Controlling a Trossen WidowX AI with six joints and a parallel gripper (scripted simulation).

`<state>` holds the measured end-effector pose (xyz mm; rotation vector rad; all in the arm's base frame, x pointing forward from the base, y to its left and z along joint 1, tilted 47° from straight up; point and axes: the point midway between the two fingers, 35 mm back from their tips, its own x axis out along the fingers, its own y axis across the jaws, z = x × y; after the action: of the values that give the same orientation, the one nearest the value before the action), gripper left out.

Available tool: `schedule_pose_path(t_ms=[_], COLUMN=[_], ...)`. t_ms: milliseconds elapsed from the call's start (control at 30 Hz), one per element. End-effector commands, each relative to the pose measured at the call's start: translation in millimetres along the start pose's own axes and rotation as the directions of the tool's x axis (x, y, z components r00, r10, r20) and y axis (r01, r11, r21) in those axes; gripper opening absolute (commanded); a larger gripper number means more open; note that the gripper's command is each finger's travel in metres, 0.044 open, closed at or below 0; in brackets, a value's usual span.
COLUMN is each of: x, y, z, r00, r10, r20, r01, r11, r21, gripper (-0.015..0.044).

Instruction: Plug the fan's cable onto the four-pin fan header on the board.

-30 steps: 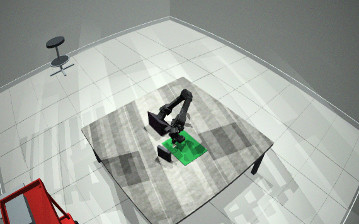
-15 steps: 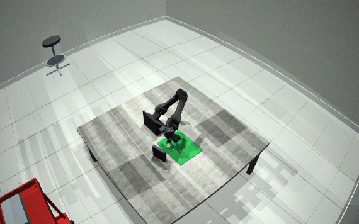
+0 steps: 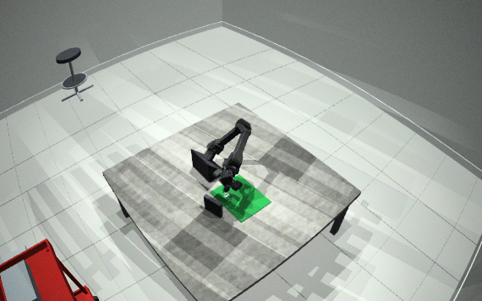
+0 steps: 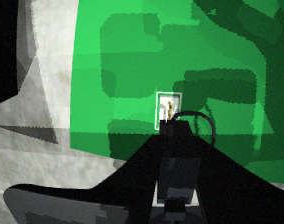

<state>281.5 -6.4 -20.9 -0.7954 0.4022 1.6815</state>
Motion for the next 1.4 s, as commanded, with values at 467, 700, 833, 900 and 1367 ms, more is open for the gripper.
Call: schedule_pose_path(t_ms=[467,700,833,900,1367], x=[21.8,21.8,21.8,21.8,22.6], y=[0.3,-1.6,-2.0,-1.7,-1.0], z=[1.2,0.5,0.4,0.5,0.9], r00=[1.0,1.0,1.0,1.0,1.0], r10=[0.001,0.001,0.001,0.001,0.001], r20=[0.001,0.001,0.001,0.001,0.001], r01=[-0.001,-0.001,-0.001,-0.001,-0.001], r11=[1.0,1.0,1.0,1.0,1.0], r21=[0.014,0.012,0.011,0.011,0.013], gripper=[0.0,0.0,0.0,0.0,0.0])
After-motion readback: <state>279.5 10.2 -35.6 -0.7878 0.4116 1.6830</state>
